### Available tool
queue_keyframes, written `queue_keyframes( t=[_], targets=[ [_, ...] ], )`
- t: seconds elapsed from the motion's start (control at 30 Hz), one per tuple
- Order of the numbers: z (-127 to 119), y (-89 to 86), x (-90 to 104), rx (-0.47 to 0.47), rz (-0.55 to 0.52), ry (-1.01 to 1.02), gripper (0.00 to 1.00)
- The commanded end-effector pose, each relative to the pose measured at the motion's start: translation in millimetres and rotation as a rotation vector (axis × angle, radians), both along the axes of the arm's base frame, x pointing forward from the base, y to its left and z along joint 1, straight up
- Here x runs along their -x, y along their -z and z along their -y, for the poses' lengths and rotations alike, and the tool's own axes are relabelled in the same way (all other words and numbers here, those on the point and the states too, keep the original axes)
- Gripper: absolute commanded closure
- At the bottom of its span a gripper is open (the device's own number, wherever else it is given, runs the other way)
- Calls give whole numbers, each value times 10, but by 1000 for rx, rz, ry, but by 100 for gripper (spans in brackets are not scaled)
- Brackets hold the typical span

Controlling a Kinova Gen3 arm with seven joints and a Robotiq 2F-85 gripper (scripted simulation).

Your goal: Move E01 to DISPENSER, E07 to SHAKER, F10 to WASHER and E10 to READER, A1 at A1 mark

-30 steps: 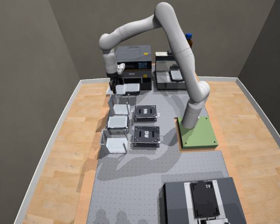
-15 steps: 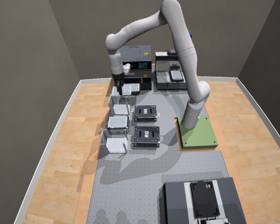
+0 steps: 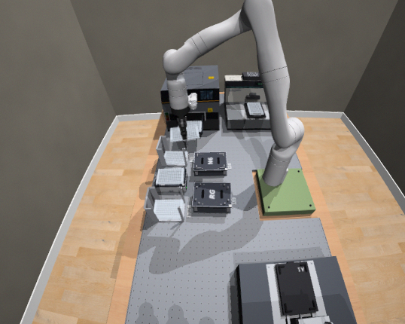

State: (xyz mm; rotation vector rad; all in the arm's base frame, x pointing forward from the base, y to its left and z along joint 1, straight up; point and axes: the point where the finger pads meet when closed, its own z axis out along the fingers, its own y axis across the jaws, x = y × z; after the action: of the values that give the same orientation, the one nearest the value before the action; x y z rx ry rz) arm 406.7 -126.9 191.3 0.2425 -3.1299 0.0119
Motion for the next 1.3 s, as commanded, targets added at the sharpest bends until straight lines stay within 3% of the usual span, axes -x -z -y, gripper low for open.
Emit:
queue_keyframes(
  t=[0.0,0.27,1.27],
  targets=[
    [-37,-7,92,0,3,-8,6],
    [-111,-6,278,0,3,-8,6],
    [-779,0,829,0,1,-222,6]
  ],
)
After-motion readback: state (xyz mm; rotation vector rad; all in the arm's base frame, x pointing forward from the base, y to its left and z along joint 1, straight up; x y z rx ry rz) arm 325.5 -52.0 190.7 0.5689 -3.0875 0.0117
